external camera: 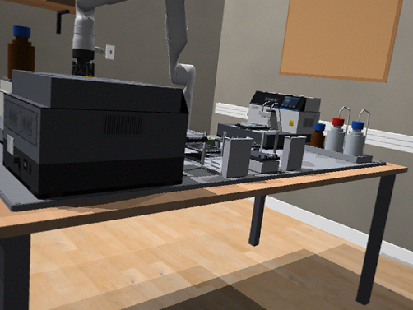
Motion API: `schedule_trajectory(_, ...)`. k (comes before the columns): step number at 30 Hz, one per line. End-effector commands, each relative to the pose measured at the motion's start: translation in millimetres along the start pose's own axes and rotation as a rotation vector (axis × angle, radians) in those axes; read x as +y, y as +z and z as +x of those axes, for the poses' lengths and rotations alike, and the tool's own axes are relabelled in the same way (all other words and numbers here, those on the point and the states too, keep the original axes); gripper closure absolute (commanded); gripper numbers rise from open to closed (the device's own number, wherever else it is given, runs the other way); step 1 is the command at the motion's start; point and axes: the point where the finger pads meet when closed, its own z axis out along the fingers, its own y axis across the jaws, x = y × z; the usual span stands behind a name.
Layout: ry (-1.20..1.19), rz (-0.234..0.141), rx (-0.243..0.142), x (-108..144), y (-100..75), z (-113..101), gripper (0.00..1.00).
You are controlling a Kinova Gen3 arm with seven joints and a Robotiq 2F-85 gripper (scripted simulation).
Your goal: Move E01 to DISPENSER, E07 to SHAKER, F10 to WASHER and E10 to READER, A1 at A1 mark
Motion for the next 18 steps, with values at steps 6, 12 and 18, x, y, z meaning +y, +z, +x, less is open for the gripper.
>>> schedule_trajectory(6, -0.091, -0.001, -0.002, 1.3, -0.6, 25.9, 0.06)
schedule_trajectory(12, -0.11, -0.001, -0.002, 1.9, -0.6, 39.2, 0.06)
schedule_trajectory(18, -0.145, -0.001, -0.002, 2.7, -0.5, 59.2, 0.06)
